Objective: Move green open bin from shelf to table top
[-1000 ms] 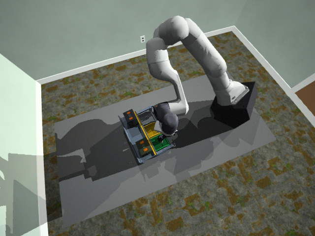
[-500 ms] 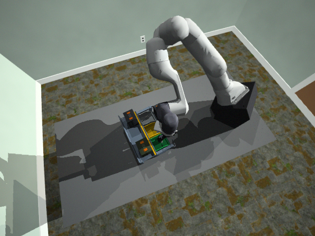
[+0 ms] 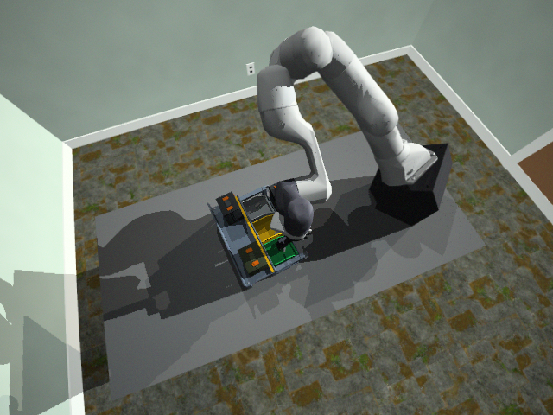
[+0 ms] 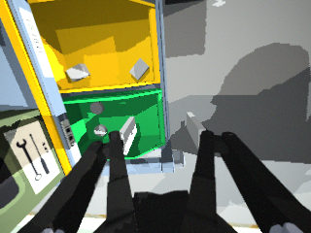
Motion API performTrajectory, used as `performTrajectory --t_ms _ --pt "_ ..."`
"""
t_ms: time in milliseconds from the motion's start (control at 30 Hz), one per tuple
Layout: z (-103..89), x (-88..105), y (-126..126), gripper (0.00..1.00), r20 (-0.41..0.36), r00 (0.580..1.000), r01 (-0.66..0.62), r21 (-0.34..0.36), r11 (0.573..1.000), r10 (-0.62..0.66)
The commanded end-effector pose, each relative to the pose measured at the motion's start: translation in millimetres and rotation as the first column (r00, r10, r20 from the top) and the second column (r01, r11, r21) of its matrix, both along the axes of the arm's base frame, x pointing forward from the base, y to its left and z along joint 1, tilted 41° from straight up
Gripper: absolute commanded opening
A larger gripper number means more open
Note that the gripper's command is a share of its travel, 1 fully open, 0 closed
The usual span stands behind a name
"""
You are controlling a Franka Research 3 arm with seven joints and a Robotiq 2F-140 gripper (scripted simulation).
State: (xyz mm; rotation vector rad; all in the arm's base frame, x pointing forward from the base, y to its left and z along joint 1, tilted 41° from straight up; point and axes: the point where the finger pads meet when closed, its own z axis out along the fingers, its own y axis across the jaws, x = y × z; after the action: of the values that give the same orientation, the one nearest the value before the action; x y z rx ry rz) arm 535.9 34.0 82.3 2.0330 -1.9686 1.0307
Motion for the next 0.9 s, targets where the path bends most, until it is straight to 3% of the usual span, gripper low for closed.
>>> performTrajectory --t_ms 0,867 --pt "0.7 -0.8 1.6 0.57 0.001 1.000 0.001 0.002 1.000 -0.001" --pt "3.7 -2.6 2.5 0.57 0.002 1.000 0.003 0.002 1.000 -0.003"
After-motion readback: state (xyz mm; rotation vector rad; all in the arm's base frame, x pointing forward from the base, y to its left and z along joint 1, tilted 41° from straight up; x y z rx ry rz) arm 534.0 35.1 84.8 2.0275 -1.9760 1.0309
